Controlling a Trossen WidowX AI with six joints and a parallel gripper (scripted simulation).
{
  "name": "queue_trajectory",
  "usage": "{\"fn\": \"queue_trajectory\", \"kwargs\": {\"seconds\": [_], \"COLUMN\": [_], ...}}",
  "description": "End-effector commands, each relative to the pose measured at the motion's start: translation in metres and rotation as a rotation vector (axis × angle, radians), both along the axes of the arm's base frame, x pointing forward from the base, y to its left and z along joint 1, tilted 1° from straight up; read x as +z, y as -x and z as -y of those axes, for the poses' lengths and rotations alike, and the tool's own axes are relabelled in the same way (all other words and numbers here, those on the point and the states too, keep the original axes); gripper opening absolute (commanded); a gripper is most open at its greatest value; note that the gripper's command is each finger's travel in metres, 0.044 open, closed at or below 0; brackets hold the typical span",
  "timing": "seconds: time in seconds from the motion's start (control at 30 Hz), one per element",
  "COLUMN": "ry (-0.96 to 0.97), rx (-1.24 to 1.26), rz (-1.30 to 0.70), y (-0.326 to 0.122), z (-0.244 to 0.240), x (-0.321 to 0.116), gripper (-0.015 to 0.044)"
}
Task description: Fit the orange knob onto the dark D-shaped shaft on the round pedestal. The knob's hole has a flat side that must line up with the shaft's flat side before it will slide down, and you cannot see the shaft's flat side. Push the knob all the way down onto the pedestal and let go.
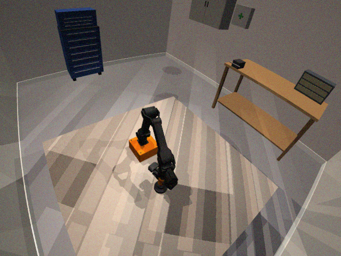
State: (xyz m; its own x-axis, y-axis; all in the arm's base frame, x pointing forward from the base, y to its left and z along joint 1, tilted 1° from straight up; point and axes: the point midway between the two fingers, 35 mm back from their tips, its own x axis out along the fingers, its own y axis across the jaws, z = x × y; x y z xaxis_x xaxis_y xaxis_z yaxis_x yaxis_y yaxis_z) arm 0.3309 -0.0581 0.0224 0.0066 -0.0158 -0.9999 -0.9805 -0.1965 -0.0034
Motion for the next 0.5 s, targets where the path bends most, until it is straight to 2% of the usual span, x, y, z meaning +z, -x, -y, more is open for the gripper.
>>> {"fn": "queue_trajectory", "kwargs": {"seconds": [0.0, 0.23, 0.47], "ry": [0.002, 0.004, 0.004], "rx": [0.003, 0.201, 0.212], "rz": [0.004, 0.001, 0.001], "y": [-0.0003, -0.0026, -0.0066], "z": [0.0001, 0.0006, 0.0012], "x": [0.0038, 0.0023, 0.002], "gripper": [0.0, 0.0, 0.0]}}
